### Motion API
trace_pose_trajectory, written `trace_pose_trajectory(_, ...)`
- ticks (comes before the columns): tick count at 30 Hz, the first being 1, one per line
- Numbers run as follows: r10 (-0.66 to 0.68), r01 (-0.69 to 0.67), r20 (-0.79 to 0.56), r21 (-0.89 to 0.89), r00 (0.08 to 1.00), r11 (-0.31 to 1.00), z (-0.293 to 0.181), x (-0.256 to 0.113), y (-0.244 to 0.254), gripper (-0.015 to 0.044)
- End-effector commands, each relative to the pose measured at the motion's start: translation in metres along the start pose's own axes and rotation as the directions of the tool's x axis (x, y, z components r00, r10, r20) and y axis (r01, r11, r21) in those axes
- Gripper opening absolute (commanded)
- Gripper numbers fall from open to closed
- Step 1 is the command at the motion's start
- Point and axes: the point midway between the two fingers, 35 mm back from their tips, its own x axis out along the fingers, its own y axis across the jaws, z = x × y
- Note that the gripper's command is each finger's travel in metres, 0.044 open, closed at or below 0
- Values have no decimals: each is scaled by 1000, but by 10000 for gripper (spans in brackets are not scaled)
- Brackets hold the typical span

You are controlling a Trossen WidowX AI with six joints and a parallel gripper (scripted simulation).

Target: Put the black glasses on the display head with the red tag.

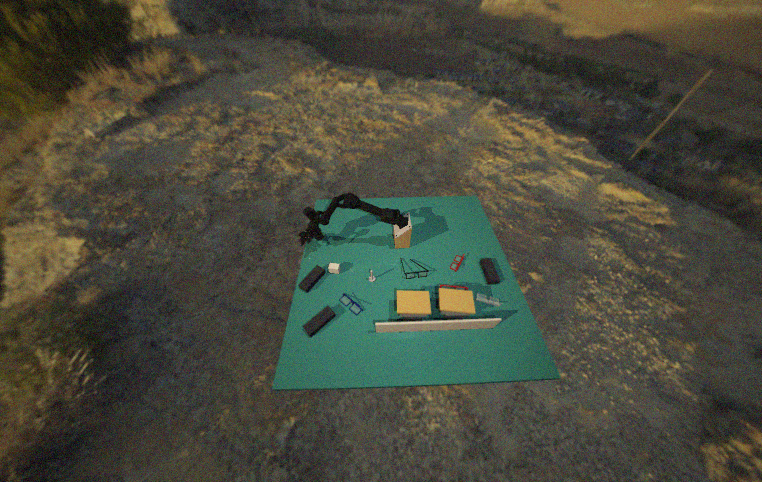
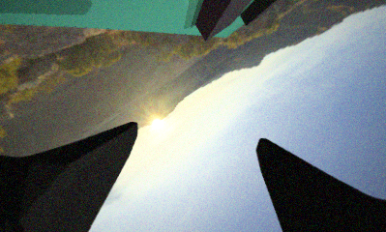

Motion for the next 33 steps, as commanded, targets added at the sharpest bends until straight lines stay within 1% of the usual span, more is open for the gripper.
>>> trace_pose_trajectory(1,0,0,0,0,1000,1000,0,0,0,426)
trace_pose_trajectory(2,0,0,0,0,1000,1000,0,0,0,440)
trace_pose_trajectory(8,0,0,0,0,1000,1000,0,0,0,440)
trace_pose_trajectory(10,8,-8,-9,13,1000,1000,-4,2,-1,387)
trace_pose_trajectory(12,26,-24,-35,63,999,998,-13,9,-3,335)
trace_pose_trajectory(14,32,-20,-52,226,998,974,-11,27,-6,282)
trace_pose_trajectory(17,47,-4,-72,504,996,864,-6,58,-14,204)
trace_pose_trajectory(19,59,7,-77,666,995,746,-1,79,-21,200)
trace_pose_trajectory(21,72,17,-75,803,995,596,5,99,-29,200)
trace_pose_trajectory(23,85,24,-66,905,994,424,12,118,-38,200)
trace_pose_trajectory(25,98,26,-51,971,994,237,19,137,-48,200)
trace_pose_trajectory(27,103,23,-27,999,994,43,29,156,-62,200)
trace_pose_trajectory(29,103,12,4,989,995,-150,40,177,-80,200)
trace_pose_trajectory(33,88,-29,85,865,992,-501,67,214,-122,200)
